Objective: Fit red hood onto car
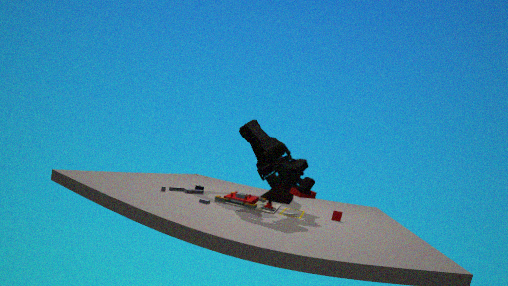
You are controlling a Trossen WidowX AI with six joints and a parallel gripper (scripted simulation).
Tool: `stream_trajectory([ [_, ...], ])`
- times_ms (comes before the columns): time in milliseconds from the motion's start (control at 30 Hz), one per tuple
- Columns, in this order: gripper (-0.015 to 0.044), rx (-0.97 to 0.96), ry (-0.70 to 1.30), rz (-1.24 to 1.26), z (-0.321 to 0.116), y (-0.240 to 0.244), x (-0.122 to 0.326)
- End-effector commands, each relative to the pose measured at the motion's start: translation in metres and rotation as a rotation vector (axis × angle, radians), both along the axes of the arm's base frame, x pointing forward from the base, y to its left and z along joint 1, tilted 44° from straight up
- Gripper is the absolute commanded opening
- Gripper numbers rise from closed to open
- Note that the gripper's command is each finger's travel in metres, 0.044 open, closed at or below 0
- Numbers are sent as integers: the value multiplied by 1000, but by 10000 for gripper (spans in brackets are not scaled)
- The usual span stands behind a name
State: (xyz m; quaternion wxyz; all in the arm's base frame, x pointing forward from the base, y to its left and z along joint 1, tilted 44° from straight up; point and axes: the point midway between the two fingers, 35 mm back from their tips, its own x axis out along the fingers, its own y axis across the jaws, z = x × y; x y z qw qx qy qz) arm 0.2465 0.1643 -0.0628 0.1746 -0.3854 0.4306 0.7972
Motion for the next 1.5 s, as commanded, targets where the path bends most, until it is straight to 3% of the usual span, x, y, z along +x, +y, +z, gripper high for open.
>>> stream_trajectory([
  [0, 0, -40, -4, -56, 0, 1, 0],
  [1467, 0, -611, -50, -737, 0, 0, 0],
])
